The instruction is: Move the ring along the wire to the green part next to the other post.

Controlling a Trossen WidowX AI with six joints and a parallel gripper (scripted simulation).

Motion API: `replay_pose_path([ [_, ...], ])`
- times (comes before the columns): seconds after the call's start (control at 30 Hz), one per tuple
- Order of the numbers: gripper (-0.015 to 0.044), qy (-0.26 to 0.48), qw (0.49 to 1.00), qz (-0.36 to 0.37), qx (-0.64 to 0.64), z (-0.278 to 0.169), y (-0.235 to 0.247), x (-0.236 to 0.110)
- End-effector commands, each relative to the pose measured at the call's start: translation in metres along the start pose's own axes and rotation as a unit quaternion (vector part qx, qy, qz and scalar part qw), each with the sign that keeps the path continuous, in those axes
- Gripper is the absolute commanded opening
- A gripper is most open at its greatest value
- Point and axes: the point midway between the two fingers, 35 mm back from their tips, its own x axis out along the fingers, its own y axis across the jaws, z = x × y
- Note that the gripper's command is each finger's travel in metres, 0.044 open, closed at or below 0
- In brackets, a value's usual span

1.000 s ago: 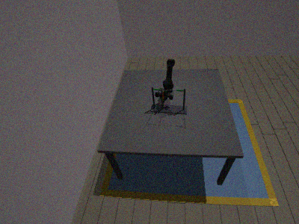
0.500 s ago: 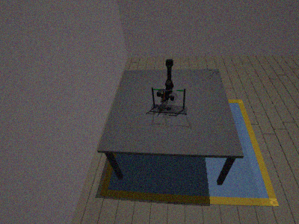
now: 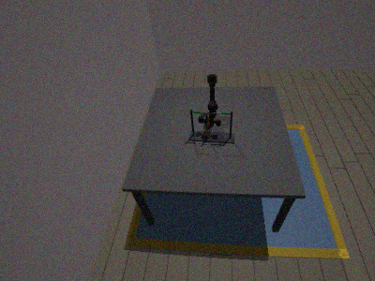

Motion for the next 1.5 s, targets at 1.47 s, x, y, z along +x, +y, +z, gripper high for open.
replay_pose_path([
  [1.47,-0.015,-0.004,0.99,0.143,0.003,0.006,0.054,-0.012],
])
